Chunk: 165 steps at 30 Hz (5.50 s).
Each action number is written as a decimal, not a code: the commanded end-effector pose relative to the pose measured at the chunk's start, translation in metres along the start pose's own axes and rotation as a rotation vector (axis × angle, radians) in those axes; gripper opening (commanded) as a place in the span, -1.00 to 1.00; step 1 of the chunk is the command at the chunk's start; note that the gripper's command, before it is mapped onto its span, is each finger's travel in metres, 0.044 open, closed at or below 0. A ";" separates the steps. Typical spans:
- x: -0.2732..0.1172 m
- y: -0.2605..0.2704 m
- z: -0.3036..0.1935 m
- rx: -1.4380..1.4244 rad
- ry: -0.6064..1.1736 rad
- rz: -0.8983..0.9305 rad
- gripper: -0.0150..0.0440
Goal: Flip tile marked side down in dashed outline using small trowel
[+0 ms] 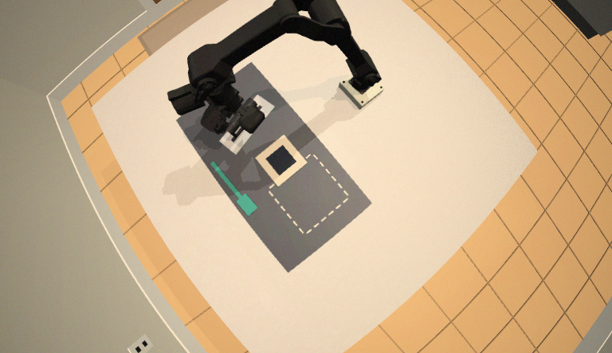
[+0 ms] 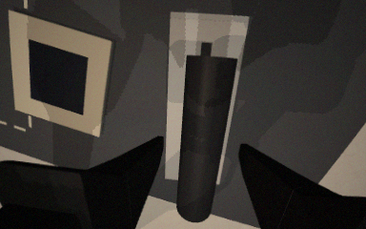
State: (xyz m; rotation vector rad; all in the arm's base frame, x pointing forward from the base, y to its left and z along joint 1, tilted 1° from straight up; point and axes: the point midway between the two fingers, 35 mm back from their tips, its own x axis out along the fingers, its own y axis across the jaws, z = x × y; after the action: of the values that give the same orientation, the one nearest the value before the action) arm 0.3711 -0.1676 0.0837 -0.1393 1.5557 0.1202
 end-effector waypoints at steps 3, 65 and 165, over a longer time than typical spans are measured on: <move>0.010 0.000 -0.001 0.006 0.002 0.000 0.42; 0.012 0.000 -0.001 -0.894 0.003 0.001 -0.05; 0.012 0.001 -0.001 -1.152 0.002 0.001 -0.05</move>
State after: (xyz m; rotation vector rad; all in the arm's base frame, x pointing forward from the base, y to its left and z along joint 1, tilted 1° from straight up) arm 0.3704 -0.1671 0.0718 -1.0375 1.3156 1.0121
